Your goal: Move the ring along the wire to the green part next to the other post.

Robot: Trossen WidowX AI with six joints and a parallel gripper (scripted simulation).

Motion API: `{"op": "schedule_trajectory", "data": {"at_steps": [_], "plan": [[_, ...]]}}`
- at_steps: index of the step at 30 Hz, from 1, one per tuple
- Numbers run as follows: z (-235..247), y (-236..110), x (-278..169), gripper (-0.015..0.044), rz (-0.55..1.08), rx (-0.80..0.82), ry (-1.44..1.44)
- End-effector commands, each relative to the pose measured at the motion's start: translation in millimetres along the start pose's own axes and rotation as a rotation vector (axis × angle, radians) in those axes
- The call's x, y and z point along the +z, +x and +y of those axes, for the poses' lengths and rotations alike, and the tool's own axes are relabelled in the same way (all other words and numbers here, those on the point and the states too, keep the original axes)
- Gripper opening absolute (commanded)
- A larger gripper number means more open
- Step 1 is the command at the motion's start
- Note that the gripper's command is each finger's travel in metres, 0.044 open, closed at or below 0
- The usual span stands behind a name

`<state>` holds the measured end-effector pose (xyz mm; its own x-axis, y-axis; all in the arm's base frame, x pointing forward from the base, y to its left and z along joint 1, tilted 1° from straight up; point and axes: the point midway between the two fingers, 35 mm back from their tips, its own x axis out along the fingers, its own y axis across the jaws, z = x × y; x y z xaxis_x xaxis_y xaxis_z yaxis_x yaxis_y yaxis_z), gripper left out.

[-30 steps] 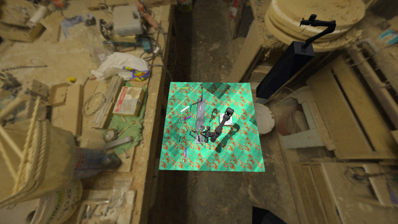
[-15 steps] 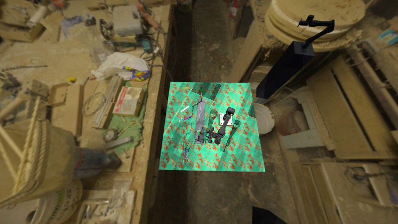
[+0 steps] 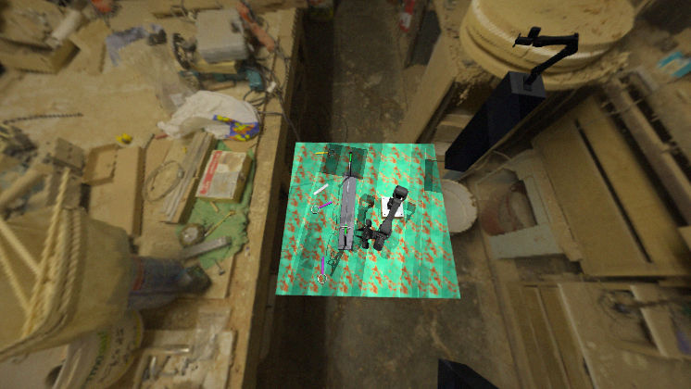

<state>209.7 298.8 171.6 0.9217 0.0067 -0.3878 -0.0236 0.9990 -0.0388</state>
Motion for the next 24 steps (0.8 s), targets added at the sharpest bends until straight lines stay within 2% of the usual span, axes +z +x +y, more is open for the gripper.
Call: {"op": "schedule_trajectory", "data": {"at_steps": [1, 21, 24], "plan": [[0, -1, 2, 0.016, -0.005, -0.001, 0.009], [0, -1, 2, 0.016, -0.005, -0.001, 0.009], [1, -14, 0, 0.0239, 0.003, -0.001, 0.002]]}}
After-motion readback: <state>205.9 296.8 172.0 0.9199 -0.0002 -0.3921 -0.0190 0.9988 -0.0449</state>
